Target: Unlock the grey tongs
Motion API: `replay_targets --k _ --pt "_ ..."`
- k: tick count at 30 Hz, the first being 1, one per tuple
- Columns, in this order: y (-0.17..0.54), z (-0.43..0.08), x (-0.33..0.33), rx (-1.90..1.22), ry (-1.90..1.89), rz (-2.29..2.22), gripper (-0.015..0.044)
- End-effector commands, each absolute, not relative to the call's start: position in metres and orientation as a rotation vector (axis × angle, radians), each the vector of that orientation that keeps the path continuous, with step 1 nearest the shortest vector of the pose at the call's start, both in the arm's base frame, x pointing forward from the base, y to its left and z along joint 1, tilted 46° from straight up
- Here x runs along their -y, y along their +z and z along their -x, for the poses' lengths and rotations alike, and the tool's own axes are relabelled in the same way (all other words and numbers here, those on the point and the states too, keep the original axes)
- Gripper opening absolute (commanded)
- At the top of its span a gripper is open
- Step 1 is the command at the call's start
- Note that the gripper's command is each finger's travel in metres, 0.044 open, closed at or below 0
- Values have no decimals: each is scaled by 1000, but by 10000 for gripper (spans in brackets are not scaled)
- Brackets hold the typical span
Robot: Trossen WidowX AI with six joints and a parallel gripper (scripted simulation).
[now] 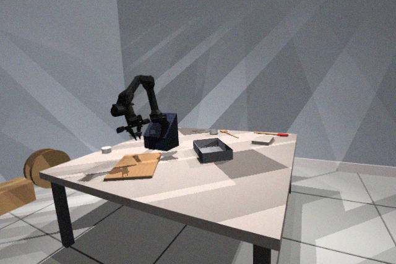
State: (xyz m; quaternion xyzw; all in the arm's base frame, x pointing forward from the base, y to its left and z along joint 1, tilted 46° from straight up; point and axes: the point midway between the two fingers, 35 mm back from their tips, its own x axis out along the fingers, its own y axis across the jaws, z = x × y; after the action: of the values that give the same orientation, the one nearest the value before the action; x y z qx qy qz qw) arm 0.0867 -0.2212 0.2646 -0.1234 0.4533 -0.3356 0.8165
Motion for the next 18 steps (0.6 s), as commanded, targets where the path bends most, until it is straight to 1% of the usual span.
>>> replay_targets --k 1,18 --pt "267 -86 219 -904 -694 285 -150" --pt "280 -80 207 -663 -640 408 -150"
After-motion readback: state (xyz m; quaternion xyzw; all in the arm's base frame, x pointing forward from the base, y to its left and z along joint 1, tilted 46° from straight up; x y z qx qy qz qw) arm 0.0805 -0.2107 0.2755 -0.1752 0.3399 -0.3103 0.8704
